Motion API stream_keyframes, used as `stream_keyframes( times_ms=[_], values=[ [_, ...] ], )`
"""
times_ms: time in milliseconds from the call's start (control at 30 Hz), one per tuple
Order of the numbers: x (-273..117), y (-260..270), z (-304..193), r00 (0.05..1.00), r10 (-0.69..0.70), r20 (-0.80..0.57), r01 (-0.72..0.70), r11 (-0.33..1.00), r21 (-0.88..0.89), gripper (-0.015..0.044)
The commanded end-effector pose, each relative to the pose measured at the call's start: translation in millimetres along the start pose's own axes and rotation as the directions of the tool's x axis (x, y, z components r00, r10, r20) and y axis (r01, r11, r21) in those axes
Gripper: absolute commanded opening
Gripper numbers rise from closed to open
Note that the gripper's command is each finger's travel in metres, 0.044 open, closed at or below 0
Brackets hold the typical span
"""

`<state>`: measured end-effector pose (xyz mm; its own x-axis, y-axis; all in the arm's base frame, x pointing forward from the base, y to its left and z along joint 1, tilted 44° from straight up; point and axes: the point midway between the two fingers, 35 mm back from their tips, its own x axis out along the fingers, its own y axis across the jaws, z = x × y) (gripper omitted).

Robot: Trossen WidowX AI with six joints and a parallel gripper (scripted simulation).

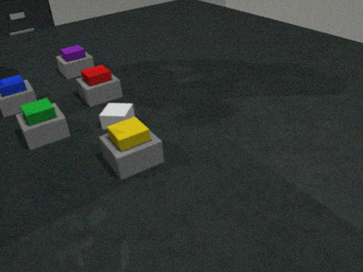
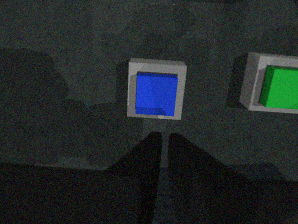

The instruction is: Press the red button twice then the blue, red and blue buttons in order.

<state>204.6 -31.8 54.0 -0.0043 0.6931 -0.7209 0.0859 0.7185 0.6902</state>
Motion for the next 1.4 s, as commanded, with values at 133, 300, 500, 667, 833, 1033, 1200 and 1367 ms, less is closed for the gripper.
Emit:
stream_keyframes(
  times_ms=[133,300,500,667,833,1033,1200,1367],
  values=[
    [60.3,2.6,-4.4,1.000,0.001,-0.001,-0.001,1.000,-0.003,0.0020],
    [60.6,2.6,-4.4,1.000,0.001,-0.001,-0.001,1.000,-0.003,0.0020],
    [69.4,2.4,-4.0,1.000,0.000,-0.001,0.000,1.000,-0.003,0.0020],
    [77.6,2.4,-3.9,1.000,0.000,-0.001,0.000,1.000,-0.003,0.0020],
    [85.6,2.6,-4.1,1.000,0.001,-0.001,-0.001,1.000,-0.003,0.0020],
    [92.8,2.9,-4.6,1.000,0.002,-0.001,-0.002,1.000,-0.003,0.0020],
    [92.8,2.9,-4.6,1.000,0.002,-0.001,-0.002,1.000,-0.003,0.0020],
    [92.8,2.9,-4.6,1.000,0.002,-0.001,-0.002,1.000,-0.003,0.0020]
  ],
)
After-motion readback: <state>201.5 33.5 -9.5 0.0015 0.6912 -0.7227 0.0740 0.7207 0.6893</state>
